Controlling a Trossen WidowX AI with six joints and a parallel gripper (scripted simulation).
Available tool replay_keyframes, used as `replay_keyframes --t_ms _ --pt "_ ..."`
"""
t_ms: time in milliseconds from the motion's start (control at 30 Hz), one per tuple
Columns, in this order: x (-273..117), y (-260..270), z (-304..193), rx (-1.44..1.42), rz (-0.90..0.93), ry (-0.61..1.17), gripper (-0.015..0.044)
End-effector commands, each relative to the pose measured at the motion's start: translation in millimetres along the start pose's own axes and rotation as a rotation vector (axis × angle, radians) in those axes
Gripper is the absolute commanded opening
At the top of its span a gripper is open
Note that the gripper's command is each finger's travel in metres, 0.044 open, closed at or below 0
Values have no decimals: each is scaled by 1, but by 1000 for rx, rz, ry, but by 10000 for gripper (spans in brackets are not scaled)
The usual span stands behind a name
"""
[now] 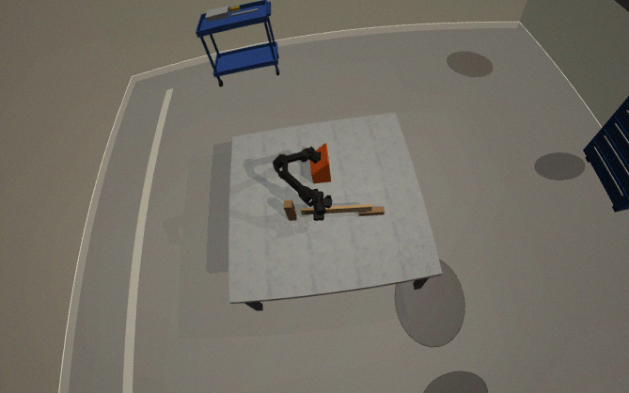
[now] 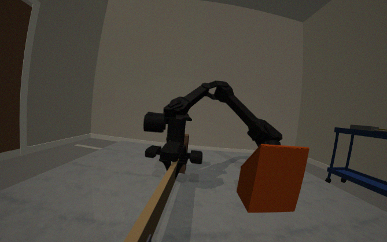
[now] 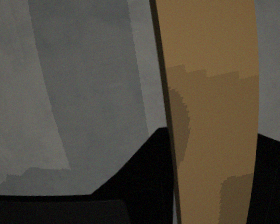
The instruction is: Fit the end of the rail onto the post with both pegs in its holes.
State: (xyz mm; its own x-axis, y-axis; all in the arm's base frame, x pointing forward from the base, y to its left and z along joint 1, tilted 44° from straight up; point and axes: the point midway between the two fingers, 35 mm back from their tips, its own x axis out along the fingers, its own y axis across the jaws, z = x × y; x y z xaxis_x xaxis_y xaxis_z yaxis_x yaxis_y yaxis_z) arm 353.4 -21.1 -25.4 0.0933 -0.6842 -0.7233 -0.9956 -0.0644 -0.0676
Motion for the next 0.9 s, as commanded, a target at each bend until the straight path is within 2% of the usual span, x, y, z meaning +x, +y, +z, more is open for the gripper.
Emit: replay_keyframes --t_ms 0,867 --pt "-1 -1 -2 0 -6 0 0" --pt "-2 0 -11 0 -6 0 0"
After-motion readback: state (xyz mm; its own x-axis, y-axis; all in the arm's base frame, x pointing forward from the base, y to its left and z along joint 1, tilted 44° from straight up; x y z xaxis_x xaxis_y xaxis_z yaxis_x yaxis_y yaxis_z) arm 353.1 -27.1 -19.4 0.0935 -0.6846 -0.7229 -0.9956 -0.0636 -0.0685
